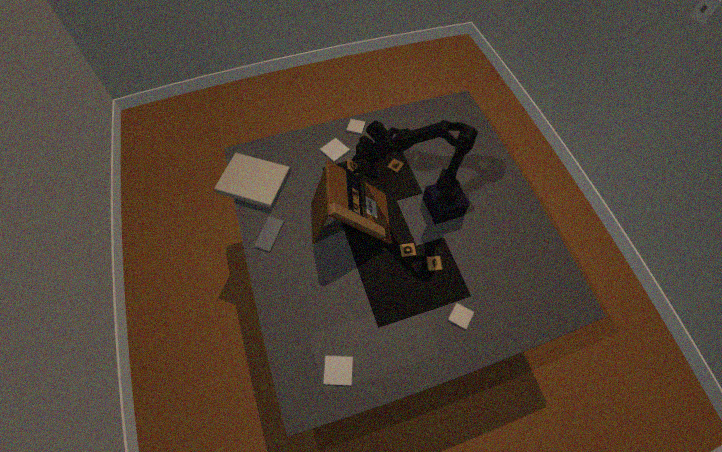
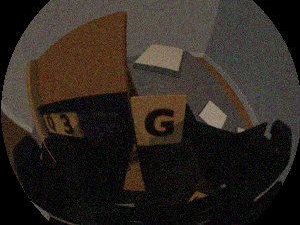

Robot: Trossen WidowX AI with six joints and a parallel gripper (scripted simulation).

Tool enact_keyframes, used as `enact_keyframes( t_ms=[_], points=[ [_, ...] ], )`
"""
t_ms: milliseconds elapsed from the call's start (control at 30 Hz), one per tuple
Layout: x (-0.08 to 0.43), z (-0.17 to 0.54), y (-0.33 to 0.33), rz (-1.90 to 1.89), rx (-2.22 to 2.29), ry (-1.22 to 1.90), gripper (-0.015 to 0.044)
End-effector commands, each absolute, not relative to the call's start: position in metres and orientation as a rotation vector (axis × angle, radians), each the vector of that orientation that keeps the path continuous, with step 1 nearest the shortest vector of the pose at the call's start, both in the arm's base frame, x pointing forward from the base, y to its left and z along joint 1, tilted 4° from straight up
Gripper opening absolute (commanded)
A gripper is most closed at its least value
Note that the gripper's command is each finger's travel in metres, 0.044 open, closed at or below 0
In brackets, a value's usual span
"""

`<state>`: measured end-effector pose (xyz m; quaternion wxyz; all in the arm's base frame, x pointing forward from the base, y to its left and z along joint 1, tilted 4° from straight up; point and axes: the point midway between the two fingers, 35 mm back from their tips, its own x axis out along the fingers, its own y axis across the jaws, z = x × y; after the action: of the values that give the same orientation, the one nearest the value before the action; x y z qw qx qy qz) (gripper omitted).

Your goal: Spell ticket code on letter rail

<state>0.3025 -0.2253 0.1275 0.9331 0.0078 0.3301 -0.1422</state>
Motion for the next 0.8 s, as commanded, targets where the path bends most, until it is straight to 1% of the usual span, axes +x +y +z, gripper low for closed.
enact_keyframes(
  t_ms=[0,767],
  points=[
    [0.303,0.127,-0.223,-0.297,0.019,0.675,0.0],
    [0.306,0.126,-0.212,-0.296,0.021,0.674,0.0]
  ],
)
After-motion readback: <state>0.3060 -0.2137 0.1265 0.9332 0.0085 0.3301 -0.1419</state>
